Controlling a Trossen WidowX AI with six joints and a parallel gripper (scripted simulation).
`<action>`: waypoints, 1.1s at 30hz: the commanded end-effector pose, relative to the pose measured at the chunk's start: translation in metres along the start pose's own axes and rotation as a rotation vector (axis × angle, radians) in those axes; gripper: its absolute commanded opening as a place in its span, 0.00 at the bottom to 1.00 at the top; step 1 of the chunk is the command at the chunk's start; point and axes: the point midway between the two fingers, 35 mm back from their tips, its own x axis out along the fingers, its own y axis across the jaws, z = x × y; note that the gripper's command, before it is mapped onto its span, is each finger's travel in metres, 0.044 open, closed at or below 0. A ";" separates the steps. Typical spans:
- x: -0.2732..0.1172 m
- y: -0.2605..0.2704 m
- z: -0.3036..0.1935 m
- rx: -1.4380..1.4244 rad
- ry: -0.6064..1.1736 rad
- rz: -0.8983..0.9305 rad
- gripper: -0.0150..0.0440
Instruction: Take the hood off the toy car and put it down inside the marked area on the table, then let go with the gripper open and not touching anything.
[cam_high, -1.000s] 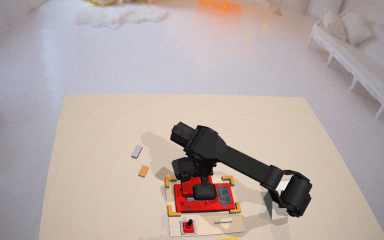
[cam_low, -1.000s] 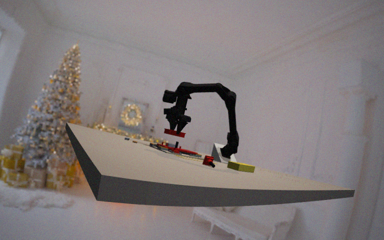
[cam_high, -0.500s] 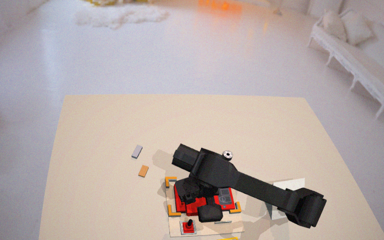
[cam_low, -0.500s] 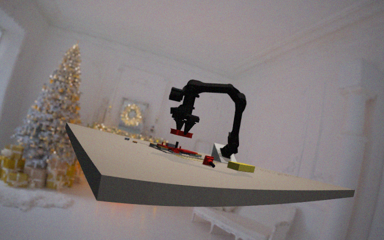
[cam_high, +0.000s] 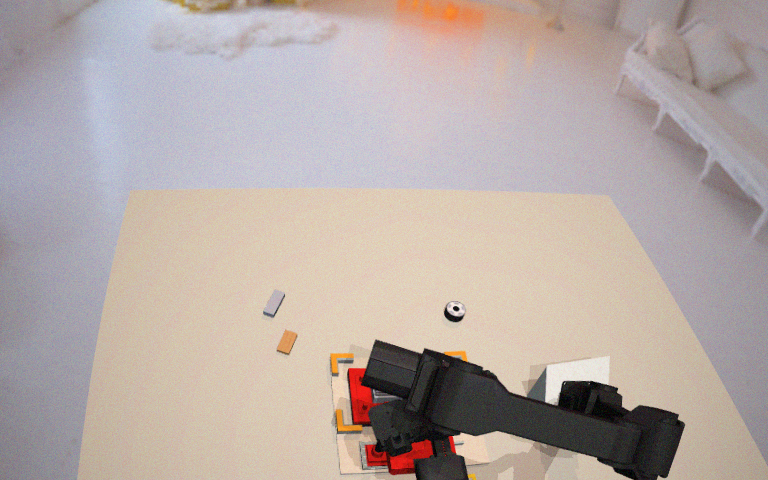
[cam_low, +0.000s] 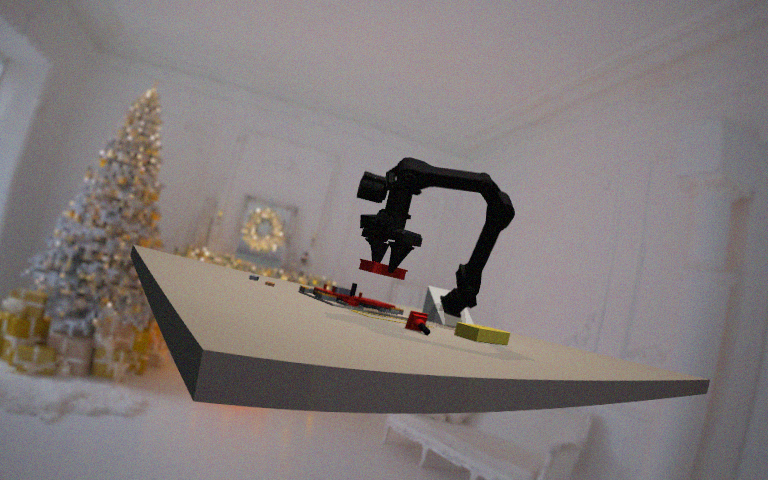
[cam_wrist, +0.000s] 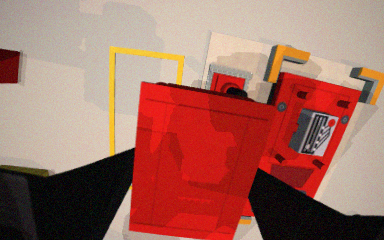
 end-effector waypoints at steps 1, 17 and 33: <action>-0.001 0.016 -0.006 0.007 -0.003 0.011 0.25; 0.000 0.055 -0.023 0.009 -0.005 0.029 0.25; 0.012 0.055 -0.021 0.009 -0.006 0.027 0.25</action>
